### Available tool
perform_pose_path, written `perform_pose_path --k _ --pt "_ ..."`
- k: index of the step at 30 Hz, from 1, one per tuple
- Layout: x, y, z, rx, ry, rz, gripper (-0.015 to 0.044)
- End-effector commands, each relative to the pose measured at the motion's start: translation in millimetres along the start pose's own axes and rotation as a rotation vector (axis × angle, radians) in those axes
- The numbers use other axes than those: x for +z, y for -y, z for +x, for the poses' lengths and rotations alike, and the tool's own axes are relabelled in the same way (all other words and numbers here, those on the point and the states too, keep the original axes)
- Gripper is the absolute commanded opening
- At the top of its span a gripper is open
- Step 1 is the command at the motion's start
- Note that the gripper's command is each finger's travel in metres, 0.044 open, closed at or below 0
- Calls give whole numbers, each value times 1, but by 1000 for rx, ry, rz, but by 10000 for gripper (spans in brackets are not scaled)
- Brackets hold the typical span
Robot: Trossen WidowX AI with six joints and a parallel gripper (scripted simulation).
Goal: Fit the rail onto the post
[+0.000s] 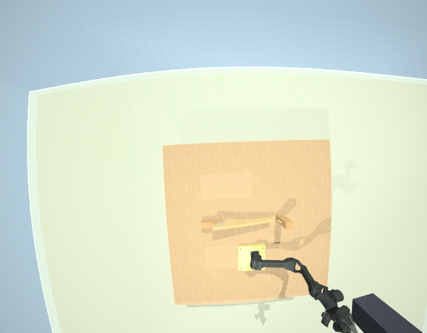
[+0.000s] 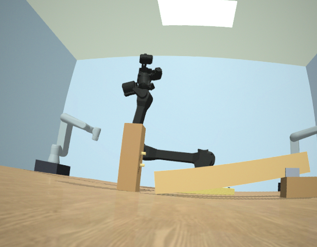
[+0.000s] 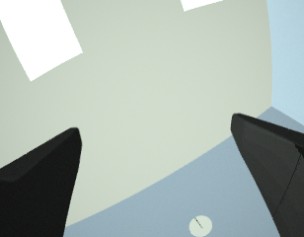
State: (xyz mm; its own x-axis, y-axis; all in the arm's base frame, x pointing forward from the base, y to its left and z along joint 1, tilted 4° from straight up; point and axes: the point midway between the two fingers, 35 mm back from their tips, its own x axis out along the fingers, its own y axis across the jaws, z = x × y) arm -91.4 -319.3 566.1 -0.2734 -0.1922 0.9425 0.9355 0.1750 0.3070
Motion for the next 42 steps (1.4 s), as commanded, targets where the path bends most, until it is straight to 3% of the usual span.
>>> perform_pose_path --k 1,12,21,32,42 --pt "3 0 1 3 7 0 426" --pt "154 -37 24 190 360 5 440" --pt "279 -107 -4 469 648 -10 440" --pt "372 -223 -101 941 903 -56 440" --pt "374 -326 -233 1511 955 -107 440"
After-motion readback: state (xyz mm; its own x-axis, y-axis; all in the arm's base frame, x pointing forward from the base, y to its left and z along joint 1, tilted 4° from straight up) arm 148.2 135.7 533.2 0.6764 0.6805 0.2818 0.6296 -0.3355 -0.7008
